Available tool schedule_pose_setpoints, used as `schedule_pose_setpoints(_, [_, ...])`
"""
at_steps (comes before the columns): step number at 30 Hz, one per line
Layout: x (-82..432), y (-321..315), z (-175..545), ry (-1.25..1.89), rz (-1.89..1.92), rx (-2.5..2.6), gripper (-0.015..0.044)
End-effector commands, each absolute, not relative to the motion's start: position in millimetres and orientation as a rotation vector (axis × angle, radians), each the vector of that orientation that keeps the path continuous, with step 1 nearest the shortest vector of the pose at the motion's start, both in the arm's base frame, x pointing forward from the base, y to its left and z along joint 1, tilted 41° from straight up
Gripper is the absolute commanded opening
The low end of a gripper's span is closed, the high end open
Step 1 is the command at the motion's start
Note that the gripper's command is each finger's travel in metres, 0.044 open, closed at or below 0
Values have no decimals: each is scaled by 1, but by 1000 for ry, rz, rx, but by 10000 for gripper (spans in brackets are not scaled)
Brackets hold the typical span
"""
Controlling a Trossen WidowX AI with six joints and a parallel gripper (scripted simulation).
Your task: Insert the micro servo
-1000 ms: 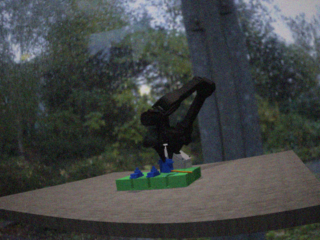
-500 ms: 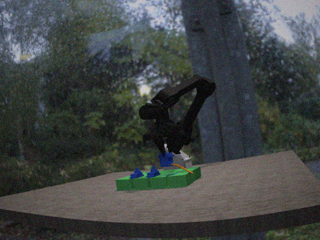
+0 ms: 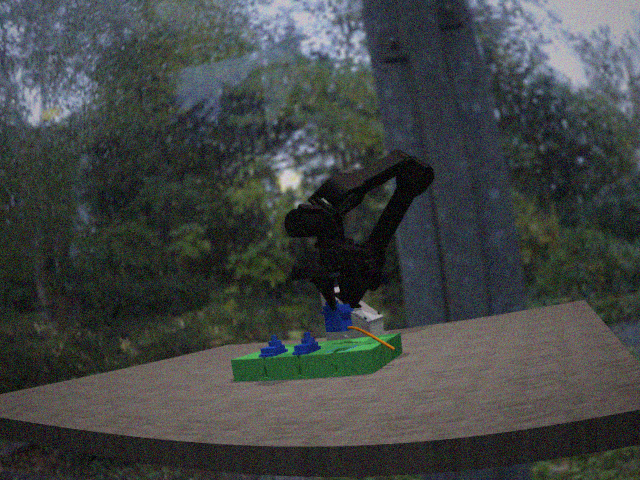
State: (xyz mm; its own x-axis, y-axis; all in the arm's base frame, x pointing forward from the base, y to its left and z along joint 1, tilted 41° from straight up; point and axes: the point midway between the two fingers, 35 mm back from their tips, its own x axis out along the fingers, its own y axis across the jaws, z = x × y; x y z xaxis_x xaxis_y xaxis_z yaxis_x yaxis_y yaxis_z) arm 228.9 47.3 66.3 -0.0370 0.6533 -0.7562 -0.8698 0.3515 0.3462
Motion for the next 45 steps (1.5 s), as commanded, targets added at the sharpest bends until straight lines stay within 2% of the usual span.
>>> schedule_pose_setpoints(1, [227,61,79,1017,1249,-266,0])
schedule_pose_setpoints(10, [227,66,84,1064,1205,-203,0])
schedule_pose_setpoints(36, [227,66,84,1491,647,475,0])
schedule_pose_setpoints(45, [231,66,84,1499,630,492,0])
